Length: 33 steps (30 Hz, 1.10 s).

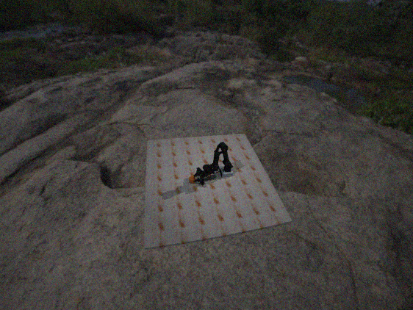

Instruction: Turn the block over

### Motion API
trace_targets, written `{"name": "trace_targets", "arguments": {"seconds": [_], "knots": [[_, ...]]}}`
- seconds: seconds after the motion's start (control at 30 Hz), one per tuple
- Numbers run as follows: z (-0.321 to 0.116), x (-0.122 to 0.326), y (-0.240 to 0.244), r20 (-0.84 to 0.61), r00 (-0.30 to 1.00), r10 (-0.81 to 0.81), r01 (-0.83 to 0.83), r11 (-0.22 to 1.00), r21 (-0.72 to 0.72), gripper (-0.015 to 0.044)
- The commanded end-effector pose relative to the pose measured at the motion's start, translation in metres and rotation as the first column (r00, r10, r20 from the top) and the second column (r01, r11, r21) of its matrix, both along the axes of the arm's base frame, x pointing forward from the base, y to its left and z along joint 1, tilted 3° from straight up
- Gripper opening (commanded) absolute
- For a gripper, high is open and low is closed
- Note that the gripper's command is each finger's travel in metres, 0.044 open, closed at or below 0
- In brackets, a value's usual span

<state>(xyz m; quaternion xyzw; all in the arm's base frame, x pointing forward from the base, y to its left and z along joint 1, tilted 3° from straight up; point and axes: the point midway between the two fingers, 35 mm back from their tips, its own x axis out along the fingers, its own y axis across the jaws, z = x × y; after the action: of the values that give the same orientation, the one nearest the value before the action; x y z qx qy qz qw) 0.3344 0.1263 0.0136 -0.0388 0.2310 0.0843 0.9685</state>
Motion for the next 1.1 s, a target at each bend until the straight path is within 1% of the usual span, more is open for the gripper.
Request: {"name": "trace_targets", "arguments": {"seconds": [0.0, 0.33, 0.87, 0.9, 1.07], "knots": [[0.0008, -0.0006, -0.0013, 0.013, 1.0, -0.003, 0.003, 1.0, -0.007, 0.0], [0.0008, -0.0006, -0.0013, 0.013, 1.0, -0.003, 0.003, 1.0, -0.007, 0.0], [0.0008, -0.0006, -0.0013, 0.013, 1.0, -0.003, 0.003, 1.0, -0.007, 0.042], [0.0008, -0.0006, -0.0013, 0.013, 1.0, -0.003, 0.003, 1.0, -0.007, 0.044], [0.0008, -0.0006, -0.0013, 0.013, 1.0, -0.003, 0.003, 1.0, -0.007, 0.044]]}}
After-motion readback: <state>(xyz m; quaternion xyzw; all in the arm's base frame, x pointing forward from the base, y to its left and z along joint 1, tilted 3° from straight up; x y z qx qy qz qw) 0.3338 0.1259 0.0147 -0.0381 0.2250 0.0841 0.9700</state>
